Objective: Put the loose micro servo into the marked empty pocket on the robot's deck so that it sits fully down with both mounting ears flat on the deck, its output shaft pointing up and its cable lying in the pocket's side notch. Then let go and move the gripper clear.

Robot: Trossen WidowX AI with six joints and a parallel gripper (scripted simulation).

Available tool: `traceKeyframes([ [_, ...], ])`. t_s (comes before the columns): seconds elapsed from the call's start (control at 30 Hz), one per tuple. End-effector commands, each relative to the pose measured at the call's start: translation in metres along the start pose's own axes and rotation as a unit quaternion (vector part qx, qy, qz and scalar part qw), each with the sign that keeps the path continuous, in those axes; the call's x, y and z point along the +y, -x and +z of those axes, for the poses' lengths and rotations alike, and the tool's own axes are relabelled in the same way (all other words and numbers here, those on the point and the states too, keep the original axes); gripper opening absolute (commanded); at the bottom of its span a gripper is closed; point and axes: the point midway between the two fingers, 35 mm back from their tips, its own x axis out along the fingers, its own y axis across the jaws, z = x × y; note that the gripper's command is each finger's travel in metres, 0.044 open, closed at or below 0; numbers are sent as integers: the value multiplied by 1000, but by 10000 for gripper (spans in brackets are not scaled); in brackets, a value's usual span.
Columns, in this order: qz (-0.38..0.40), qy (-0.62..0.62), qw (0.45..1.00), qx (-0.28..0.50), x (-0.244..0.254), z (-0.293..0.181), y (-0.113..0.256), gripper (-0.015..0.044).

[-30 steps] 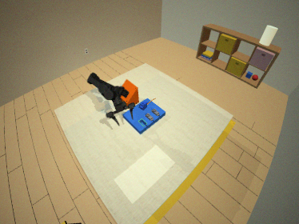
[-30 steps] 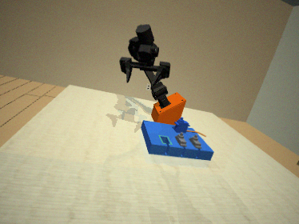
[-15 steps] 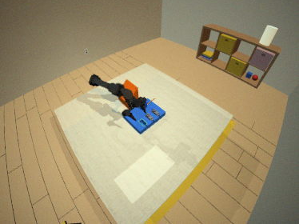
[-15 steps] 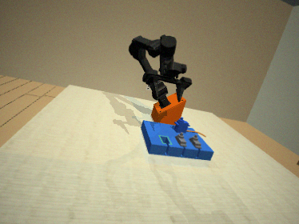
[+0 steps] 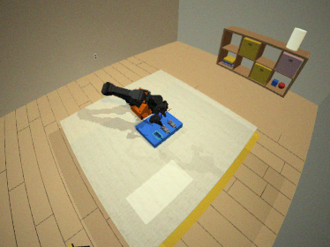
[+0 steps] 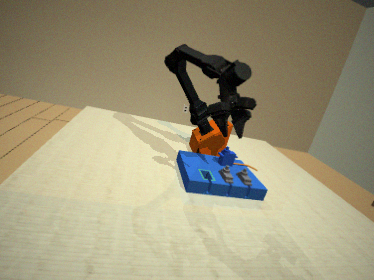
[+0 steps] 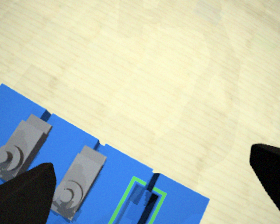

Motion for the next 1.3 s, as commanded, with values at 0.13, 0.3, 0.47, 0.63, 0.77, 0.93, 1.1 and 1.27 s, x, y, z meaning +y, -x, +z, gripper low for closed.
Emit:
traceKeyframes([
  [0.13,52,121,990,42,49,-7,-11,440],
  [0.3,81,196,975,69,76,-15,-14,440],
  [0.47,108,270,952,96,101,-25,-16,440],
  [0.63,134,341,922,122,123,-36,-17,440],
  [0.77,154,396,894,144,139,-47,-16,440],
  [0.93,177,461,852,171,157,-61,-14,440],
  [1.1,196,514,812,194,169,-75,-11,440],
  [1.27,196,516,811,195,170,-76,-12,440],
])
